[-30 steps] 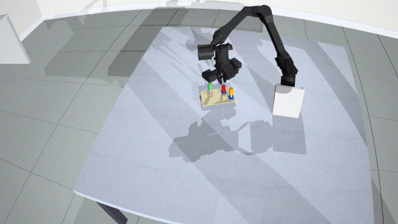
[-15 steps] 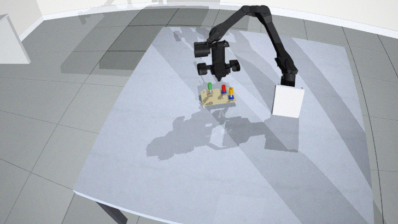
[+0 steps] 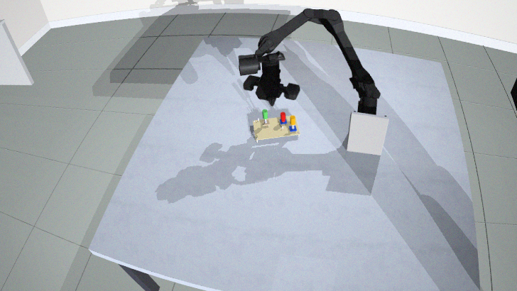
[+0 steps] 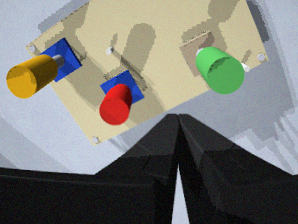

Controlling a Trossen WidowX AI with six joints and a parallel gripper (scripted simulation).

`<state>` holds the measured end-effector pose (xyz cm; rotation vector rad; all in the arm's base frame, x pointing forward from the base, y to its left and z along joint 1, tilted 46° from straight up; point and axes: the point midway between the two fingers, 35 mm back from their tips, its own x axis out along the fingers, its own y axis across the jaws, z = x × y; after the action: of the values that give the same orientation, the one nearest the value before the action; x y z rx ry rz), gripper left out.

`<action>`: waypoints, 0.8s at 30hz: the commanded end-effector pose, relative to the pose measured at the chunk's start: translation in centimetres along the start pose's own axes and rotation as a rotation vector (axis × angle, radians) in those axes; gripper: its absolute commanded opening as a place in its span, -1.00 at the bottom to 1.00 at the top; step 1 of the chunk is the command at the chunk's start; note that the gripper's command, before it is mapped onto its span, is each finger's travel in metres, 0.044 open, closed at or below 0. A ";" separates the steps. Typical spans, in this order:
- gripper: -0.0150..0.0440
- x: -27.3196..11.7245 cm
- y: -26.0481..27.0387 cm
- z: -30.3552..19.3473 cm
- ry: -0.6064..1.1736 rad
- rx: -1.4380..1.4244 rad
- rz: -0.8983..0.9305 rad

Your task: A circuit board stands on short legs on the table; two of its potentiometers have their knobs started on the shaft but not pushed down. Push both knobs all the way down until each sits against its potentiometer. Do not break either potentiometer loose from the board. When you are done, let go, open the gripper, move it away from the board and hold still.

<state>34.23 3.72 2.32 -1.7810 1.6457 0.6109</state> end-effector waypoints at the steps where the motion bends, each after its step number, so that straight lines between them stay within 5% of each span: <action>1: -0.49 -0.3 -0.3 0.3 0.001 0.155 0.008; 24: -0.49 -2.2 -2.2 1.4 0.017 0.958 0.011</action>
<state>36.10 5.97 3.23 -1.1540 1.5766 -0.1077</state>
